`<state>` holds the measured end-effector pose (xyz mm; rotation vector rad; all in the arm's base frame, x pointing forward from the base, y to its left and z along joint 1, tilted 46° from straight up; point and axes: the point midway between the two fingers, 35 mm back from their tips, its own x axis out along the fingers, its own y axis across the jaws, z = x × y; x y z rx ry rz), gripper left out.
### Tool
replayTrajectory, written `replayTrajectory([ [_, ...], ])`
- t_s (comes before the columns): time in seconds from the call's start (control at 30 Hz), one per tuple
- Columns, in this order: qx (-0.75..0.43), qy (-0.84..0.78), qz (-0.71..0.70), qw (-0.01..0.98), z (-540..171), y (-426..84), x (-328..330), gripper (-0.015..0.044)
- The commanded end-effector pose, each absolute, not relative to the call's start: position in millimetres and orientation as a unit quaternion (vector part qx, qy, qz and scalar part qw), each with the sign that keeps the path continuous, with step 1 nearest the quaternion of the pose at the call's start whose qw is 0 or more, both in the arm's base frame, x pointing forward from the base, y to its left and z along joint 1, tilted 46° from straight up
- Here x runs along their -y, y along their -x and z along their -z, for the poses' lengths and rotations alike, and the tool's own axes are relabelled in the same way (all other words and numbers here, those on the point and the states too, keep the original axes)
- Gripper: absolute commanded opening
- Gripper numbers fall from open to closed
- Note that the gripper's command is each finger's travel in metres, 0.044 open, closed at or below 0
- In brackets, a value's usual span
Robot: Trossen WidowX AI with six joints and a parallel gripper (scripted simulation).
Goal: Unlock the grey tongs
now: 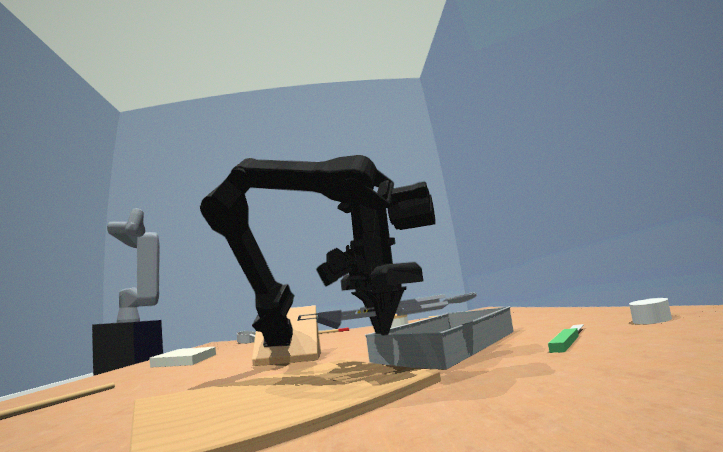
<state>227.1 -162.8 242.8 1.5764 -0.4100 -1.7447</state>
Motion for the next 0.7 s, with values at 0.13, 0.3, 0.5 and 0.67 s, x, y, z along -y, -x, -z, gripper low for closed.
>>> replayTrajectory([
  [0.13,0.105,-0.595,0.689,0.4,-254,-203,181,-0.015],
  [0.3,0.072,-0.58,0.693,0.422,-261,-187,192,-0.015],
  [0.5,0.036,-0.559,0.695,0.452,-269,-168,202,-0.015],
  [0.67,0.006,-0.539,0.694,0.477,-277,-151,209,-0.015],
])
